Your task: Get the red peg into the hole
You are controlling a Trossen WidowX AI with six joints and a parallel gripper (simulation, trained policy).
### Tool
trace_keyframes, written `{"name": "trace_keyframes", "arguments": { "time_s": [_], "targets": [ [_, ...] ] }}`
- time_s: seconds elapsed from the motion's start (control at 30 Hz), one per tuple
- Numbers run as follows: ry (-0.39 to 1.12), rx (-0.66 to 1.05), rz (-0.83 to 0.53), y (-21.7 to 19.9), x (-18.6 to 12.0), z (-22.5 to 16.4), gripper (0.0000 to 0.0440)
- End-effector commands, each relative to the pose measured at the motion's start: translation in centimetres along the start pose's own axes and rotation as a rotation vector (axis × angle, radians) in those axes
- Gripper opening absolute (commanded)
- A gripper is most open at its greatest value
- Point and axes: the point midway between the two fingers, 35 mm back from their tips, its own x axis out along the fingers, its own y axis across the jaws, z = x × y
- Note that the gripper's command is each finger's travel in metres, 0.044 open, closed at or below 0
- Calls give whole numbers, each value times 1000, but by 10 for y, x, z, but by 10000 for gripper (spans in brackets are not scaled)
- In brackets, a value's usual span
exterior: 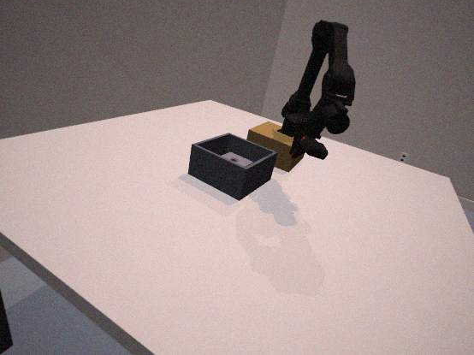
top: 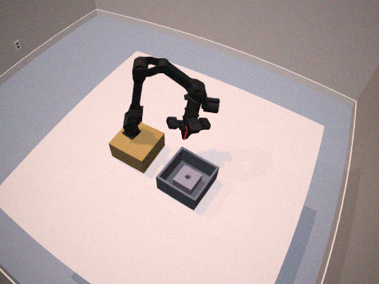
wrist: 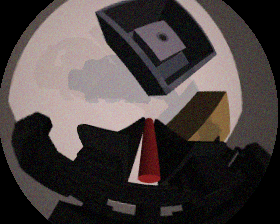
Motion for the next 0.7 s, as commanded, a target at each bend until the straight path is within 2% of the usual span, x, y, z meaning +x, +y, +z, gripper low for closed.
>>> {"name": "trace_keyframes", "arguments": {
  "time_s": [0.0,0.33,0.67],
  "targets": [
    [-18,32,1,0,-10,15,0],
    [-51,149,10,-4,-20,64,0],
    [-61,220,7,-13,-10,114,0]
  ]
}}
